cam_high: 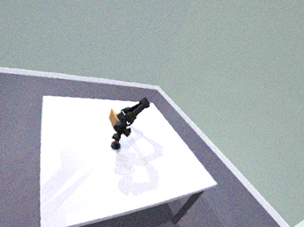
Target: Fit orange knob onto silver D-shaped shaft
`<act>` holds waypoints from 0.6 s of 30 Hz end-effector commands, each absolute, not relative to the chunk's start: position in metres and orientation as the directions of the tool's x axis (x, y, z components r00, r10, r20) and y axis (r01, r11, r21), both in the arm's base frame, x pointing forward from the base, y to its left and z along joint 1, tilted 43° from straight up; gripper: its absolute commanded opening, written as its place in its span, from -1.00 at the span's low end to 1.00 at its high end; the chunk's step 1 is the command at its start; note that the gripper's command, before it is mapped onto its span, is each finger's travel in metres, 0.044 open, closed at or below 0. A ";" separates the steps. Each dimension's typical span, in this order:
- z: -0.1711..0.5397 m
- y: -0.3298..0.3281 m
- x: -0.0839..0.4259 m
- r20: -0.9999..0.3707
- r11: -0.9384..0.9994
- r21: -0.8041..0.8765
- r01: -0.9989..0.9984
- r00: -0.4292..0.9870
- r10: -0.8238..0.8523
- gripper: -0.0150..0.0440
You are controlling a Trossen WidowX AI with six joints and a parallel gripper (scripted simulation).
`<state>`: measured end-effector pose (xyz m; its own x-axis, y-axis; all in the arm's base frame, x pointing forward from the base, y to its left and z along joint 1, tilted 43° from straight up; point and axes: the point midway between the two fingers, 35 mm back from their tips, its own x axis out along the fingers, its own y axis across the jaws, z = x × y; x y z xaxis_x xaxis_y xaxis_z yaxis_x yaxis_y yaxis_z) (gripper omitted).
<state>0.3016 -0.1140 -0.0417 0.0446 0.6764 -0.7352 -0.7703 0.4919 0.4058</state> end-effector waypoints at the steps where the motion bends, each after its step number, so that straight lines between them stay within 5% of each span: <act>1: -0.042 -0.114 0.302 -0.735 0.490 0.401 -0.774 0.047 0.676 -0.49; 18: -0.038 -0.113 0.294 -0.735 0.365 0.279 -0.888 0.047 0.676 -0.49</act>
<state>0.2967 -0.1136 -0.0382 0.0454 0.6801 -0.7317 -0.8555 0.4046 0.3231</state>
